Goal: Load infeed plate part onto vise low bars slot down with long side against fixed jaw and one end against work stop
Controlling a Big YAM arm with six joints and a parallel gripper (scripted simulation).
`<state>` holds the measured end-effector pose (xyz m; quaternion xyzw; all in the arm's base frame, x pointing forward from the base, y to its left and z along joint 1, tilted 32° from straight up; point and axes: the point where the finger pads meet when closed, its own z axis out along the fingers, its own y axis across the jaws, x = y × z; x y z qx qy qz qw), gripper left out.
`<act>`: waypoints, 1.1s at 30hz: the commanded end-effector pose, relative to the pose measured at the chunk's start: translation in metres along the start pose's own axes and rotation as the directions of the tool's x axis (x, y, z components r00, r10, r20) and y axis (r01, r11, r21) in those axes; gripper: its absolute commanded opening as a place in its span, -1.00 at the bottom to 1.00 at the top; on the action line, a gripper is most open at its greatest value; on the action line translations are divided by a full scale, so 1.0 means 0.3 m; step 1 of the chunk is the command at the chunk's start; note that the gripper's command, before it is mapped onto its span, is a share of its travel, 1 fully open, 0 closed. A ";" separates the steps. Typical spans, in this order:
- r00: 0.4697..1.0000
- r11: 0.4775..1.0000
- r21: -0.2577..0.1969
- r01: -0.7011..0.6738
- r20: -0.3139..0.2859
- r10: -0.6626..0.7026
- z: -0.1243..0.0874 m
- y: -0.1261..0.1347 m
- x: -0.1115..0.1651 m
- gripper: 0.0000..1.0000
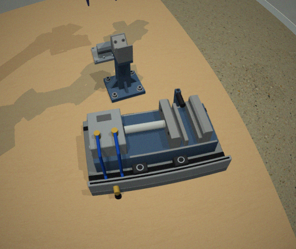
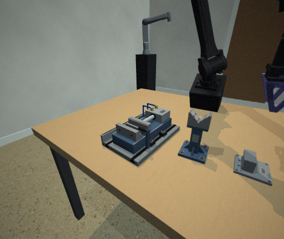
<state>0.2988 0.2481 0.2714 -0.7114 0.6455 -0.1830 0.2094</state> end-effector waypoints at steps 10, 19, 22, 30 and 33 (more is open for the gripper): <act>1.000 1.000 0.002 -0.007 -0.006 0.007 0.083 -0.025 0.004 0.62; 1.000 1.000 -0.002 -0.005 -0.009 0.005 0.157 -0.017 0.009 0.62; 1.000 1.000 -0.002 -0.005 -0.009 0.005 0.182 -0.017 0.009 0.62; 1.000 1.000 -0.002 -0.005 -0.009 0.005 0.233 -0.017 0.011 0.62; 1.000 1.000 -0.002 -0.005 -0.009 0.005 0.260 -0.016 0.011 0.62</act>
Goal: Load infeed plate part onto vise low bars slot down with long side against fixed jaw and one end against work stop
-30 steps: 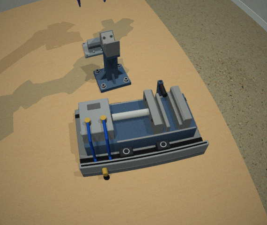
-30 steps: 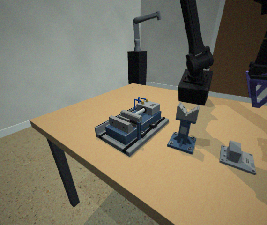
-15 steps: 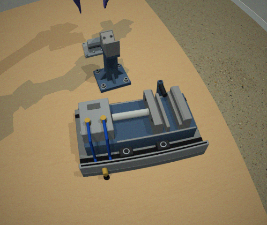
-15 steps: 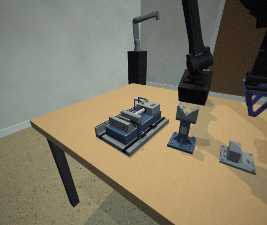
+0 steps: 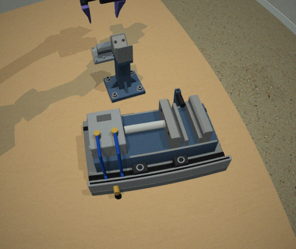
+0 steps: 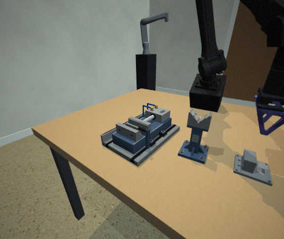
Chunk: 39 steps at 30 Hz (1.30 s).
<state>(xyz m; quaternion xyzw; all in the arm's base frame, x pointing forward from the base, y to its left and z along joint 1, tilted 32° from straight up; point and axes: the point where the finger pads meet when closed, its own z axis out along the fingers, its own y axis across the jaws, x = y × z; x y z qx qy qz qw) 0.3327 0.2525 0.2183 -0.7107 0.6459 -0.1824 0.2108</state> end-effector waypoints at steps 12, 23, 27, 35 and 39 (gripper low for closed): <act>1.000 1.000 -0.004 -0.003 -0.011 0.003 0.141 -0.013 0.015 0.62; 1.000 1.000 -0.002 -0.003 -0.011 0.003 0.234 -0.016 0.016 0.62; 1.000 1.000 0.004 -0.005 -0.008 0.005 0.244 -0.027 0.012 0.62; 1.000 1.000 -0.004 -0.002 -0.012 0.002 0.308 -0.010 0.019 0.62; 1.000 1.000 0.001 -0.004 -0.010 0.004 0.328 -0.020 0.016 0.62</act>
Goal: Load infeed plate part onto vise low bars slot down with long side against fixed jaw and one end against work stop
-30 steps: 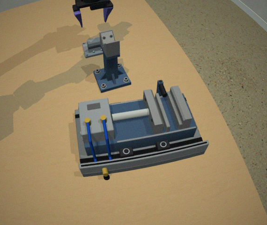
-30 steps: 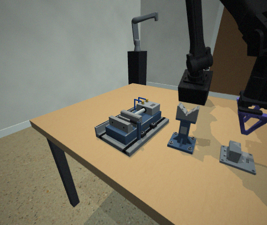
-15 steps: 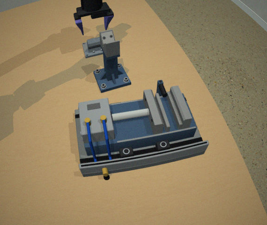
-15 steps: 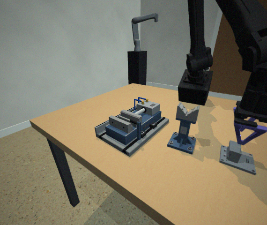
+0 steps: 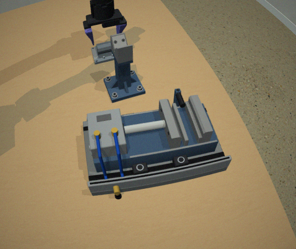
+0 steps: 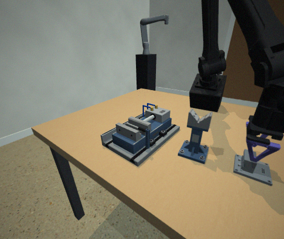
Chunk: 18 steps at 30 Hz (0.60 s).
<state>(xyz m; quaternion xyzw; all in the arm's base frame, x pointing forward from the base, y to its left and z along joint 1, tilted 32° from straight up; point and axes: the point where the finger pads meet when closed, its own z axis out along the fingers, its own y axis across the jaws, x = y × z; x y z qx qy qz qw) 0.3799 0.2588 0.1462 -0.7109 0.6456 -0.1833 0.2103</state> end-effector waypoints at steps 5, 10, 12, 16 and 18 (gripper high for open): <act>1.000 1.000 0.016 -0.012 0.000 0.012 0.043 -0.046 0.005 0.62; 1.000 1.000 0.004 -0.007 -0.006 0.007 0.077 -0.022 0.015 0.62; 1.000 1.000 0.000 -0.006 -0.008 0.006 0.088 -0.014 0.019 0.62; 1.000 1.000 0.000 -0.006 -0.008 0.006 0.103 -0.014 0.019 0.62; 1.000 1.000 0.001 -0.007 -0.008 0.007 0.108 -0.016 0.018 0.62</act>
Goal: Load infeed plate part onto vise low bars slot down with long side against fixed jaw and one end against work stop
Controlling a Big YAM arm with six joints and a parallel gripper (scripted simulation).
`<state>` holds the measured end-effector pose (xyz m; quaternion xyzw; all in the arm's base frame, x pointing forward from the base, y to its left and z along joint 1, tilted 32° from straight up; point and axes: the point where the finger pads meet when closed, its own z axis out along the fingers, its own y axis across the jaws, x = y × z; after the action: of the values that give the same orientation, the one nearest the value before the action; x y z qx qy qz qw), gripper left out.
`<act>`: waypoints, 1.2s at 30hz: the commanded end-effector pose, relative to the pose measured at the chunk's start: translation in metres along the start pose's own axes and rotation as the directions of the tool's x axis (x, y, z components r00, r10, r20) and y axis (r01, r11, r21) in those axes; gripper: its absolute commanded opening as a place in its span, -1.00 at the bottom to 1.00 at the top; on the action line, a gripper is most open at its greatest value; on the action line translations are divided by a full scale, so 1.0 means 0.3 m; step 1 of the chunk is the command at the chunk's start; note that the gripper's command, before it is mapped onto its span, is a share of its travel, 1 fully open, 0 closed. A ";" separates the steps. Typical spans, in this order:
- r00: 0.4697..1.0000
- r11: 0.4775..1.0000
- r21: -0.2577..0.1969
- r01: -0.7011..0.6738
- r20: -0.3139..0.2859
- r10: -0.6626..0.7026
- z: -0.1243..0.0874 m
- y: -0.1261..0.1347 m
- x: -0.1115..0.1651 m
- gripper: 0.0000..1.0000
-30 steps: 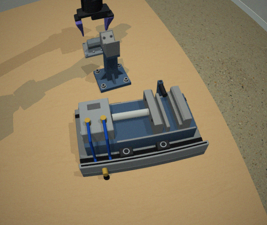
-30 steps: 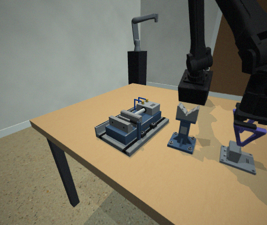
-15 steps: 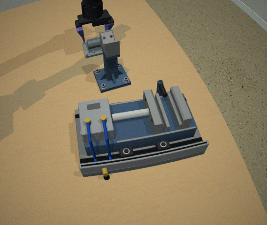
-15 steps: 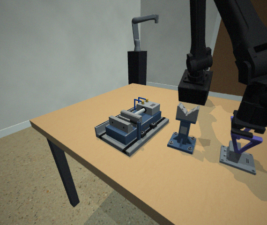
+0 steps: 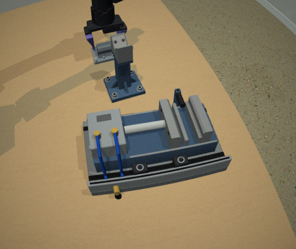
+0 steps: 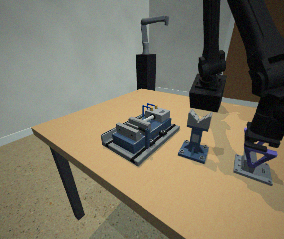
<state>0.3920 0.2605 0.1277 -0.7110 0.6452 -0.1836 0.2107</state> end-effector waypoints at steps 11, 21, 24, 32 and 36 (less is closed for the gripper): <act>1.000 1.000 -0.002 -0.008 -0.009 0.008 0.057 -0.010 0.022 0.62; 1.000 1.000 0.001 -0.011 -0.008 0.011 0.064 -0.014 0.020 0.62; 1.000 1.000 0.000 -0.010 -0.008 0.010 0.066 -0.014 0.020 0.62; 1.000 1.000 -0.001 -0.010 -0.009 0.010 0.067 -0.013 0.021 0.62; 1.000 1.000 -0.001 -0.010 -0.009 0.010 0.067 -0.013 0.021 0.62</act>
<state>0.3983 0.2615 0.1184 -0.7106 0.6455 -0.1839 0.2113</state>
